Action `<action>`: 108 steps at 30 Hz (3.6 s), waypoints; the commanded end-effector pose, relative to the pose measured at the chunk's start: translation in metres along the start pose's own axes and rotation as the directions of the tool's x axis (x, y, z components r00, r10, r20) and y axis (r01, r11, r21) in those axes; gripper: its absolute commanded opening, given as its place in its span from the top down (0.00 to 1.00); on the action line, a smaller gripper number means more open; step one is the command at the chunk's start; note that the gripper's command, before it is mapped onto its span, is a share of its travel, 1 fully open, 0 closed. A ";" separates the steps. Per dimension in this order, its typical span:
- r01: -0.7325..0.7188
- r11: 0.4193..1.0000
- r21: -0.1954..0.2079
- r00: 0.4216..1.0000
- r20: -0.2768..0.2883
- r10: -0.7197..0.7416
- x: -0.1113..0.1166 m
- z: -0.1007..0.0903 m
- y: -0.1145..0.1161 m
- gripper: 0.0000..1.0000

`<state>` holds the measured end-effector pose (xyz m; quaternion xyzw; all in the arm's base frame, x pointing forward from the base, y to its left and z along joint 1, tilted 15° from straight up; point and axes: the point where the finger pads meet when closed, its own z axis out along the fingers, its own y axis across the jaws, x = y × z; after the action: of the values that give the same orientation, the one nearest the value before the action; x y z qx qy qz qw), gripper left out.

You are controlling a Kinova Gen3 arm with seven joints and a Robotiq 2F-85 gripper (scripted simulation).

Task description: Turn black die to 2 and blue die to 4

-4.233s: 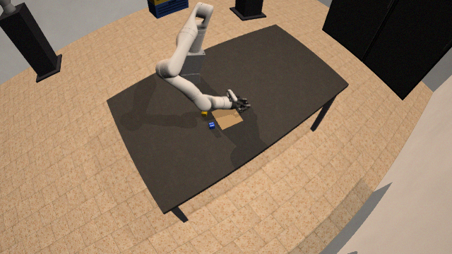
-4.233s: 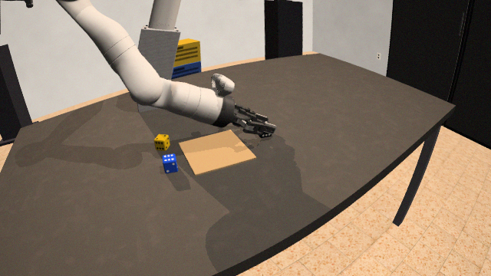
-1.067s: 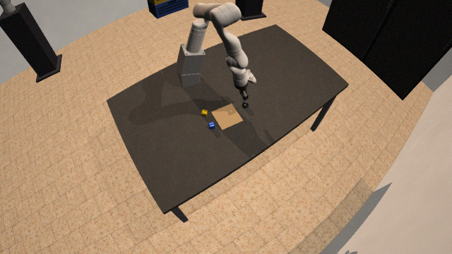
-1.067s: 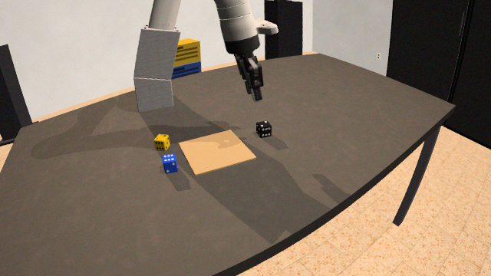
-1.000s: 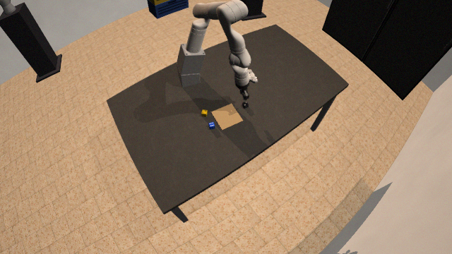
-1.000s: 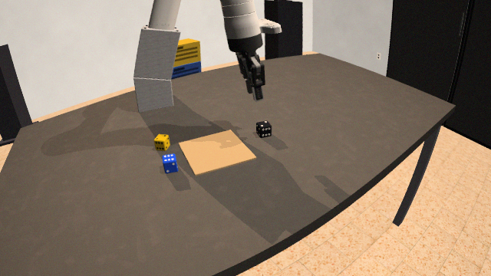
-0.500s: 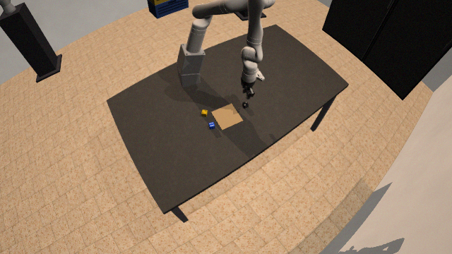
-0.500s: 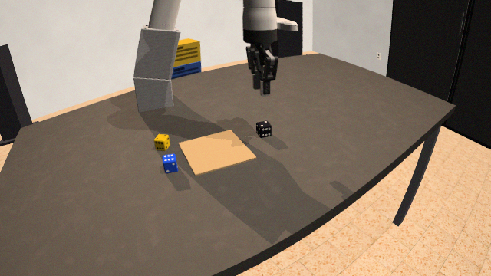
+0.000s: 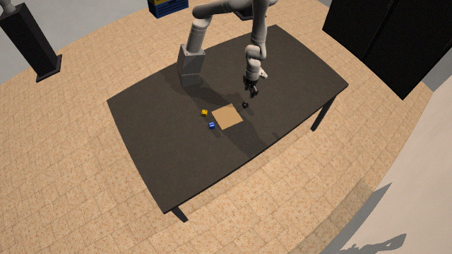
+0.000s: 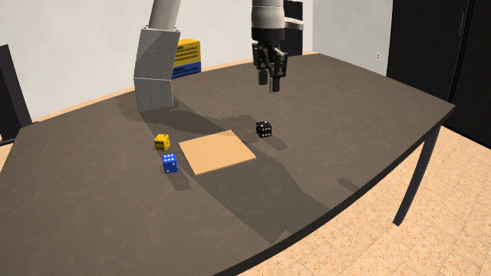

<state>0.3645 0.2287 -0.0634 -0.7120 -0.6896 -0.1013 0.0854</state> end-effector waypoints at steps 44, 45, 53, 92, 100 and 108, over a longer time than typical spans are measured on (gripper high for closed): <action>0.809 0.586 0.040 0.586 0.007 -0.810 -0.014 0.008 -0.005 0.00; 0.845 0.534 0.042 0.534 0.005 -0.846 -0.015 0.008 -0.005 0.00; 0.999 0.024 0.045 0.025 -0.015 -1.000 -0.019 0.013 -0.005 0.00; 0.082 -0.997 -0.002 -0.997 -0.003 -0.082 -0.012 0.026 0.000 0.00; 0.050 -0.999 -0.002 -0.999 -0.001 -0.050 -0.012 0.026 0.000 0.00; 0.050 -0.999 -0.002 -0.999 -0.001 -0.050 -0.012 0.026 0.000 0.54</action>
<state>0.3643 0.2245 -0.0923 0.6718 -0.7289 -0.0885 -0.0974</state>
